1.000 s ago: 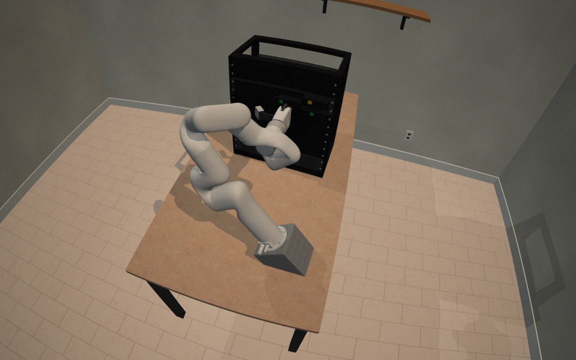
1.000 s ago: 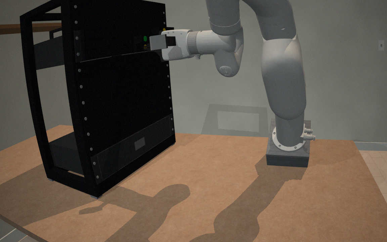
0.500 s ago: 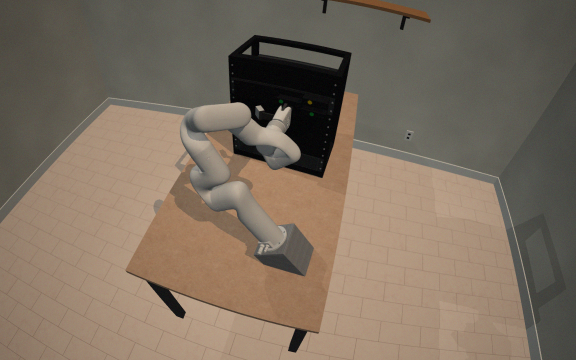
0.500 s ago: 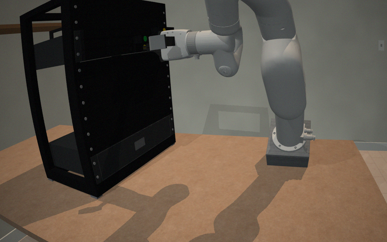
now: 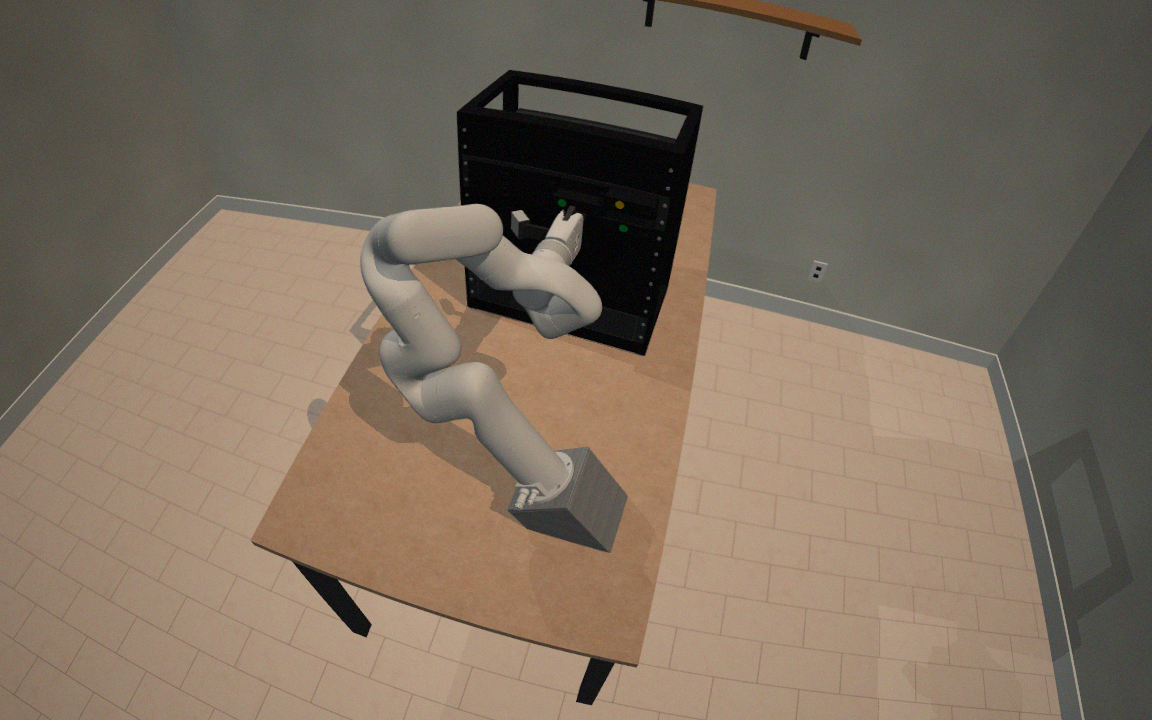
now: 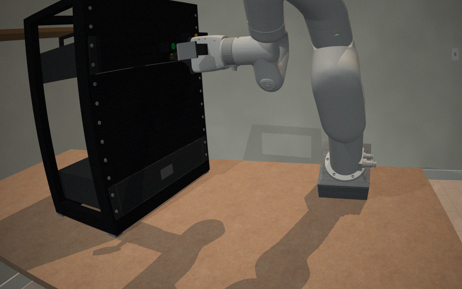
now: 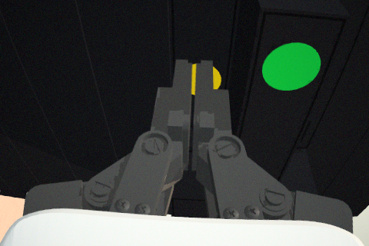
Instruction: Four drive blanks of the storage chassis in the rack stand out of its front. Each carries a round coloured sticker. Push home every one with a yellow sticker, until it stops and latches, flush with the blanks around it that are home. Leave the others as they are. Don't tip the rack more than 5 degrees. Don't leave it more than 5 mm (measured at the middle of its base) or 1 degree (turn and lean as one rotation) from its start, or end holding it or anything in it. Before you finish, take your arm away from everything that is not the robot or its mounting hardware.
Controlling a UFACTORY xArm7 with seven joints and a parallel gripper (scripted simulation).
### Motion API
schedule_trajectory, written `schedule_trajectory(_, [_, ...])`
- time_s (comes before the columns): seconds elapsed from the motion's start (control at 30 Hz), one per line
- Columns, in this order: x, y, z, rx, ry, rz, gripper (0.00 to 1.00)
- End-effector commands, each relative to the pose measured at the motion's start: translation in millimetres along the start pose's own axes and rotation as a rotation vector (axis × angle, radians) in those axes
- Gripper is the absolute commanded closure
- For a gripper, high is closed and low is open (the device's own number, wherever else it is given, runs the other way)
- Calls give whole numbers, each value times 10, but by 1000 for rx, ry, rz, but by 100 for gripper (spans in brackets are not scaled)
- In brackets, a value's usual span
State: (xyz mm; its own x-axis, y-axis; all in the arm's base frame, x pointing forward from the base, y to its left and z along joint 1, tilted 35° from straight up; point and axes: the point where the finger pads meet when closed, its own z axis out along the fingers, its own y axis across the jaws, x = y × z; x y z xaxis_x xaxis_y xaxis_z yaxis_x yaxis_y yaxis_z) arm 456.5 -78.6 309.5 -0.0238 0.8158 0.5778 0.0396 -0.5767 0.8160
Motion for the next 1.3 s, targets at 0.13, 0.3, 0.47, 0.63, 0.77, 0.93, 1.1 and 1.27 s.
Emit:
schedule_trajectory(0.13, [-1,17,26,-4,0,-1,100])
schedule_trajectory(0.3, [0,17,32,-4,0,-1,100])
schedule_trajectory(0.47, [0,17,32,-4,0,-1,100])
schedule_trajectory(0.63, [0,17,44,-4,0,-1,100])
schedule_trajectory(0.77, [1,17,62,-4,0,-1,100])
schedule_trajectory(0.93, [1,17,62,-4,0,-1,100])
schedule_trajectory(1.1, [1,17,62,-4,0,-1,100])
schedule_trajectory(1.27, [1,17,-7,-4,0,-1,100])
